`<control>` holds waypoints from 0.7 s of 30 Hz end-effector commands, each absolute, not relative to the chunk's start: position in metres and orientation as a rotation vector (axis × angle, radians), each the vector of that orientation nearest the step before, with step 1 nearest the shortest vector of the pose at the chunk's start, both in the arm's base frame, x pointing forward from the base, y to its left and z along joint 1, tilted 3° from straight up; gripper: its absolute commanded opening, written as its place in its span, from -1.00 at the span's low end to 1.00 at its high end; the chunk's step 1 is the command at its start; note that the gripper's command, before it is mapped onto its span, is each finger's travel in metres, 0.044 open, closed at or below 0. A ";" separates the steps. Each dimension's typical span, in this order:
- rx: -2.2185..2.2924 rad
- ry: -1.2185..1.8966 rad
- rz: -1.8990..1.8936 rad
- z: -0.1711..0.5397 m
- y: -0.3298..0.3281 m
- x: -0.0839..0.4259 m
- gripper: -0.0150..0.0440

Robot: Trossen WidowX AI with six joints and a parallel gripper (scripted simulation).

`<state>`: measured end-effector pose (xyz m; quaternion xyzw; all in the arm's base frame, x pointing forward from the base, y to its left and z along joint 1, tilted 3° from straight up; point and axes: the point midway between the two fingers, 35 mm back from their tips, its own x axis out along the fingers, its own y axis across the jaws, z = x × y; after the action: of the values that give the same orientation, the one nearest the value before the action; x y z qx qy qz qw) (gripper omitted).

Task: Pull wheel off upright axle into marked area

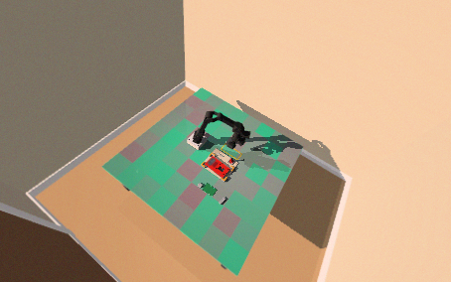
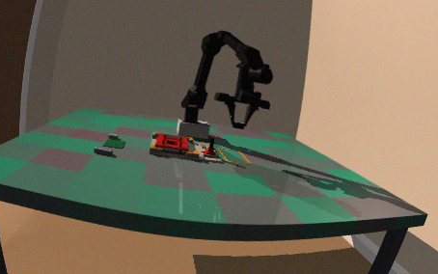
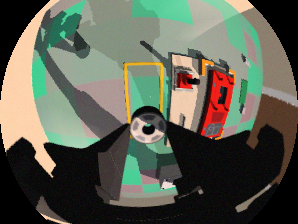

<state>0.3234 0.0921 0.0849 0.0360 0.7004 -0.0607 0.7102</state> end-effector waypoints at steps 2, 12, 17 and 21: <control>0.086 1.561 -0.136 0.072 0.093 0.321 -0.49; 0.086 1.561 -0.136 0.034 0.093 0.324 -0.49; 0.085 1.561 -0.136 0.000 0.091 0.323 -0.49; 0.085 1.561 -0.136 -0.016 0.090 0.321 -0.49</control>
<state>0.3229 0.0903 -0.0043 0.0369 0.7036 -0.0640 0.7067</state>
